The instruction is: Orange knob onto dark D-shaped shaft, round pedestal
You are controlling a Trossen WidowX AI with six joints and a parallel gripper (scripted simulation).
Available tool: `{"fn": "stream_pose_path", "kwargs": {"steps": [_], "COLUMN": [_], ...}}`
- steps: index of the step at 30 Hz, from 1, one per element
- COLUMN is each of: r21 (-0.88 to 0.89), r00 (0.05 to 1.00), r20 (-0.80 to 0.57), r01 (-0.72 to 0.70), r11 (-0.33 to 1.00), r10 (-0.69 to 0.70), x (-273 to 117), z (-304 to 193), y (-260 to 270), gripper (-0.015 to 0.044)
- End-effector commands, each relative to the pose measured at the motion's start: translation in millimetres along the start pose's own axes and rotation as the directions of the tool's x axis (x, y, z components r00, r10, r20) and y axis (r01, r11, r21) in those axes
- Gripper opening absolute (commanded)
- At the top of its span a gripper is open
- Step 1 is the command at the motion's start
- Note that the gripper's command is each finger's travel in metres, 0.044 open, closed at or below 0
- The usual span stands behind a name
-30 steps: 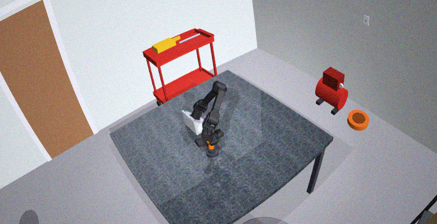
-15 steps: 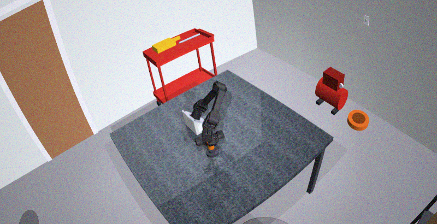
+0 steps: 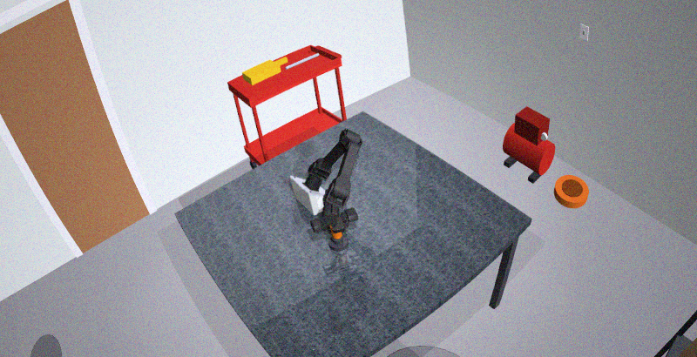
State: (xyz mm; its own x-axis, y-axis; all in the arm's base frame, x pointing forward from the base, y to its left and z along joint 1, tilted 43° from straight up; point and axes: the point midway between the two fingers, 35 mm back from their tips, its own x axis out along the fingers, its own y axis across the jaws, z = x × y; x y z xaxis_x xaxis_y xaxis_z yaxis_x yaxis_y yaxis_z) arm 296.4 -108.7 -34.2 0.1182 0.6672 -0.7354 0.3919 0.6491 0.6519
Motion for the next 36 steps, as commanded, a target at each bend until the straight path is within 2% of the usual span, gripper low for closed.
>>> {"fn": "stream_pose_path", "kwargs": {"steps": [1,15,22,36], "r21": [0.007,0.007,0.205,0.215], "r00": [1.000,1.000,1.000,1.000], "r20": [-0.001,-0.001,-0.001,-0.001], "r01": [-0.001,-0.001,0.000,-0.001], "r11": [1.000,1.000,0.979,0.977], "r10": [0.001,0.001,0.001,0.001], "x": [0.7,-4.1,-3.8,-3.4], "z": [-3.1,-3.4,-1.7,1.7], "y": [-0.6,-1.8,-1.7,0.4], "gripper": [0.0000,0.0000,0.0000,0.0000]}}
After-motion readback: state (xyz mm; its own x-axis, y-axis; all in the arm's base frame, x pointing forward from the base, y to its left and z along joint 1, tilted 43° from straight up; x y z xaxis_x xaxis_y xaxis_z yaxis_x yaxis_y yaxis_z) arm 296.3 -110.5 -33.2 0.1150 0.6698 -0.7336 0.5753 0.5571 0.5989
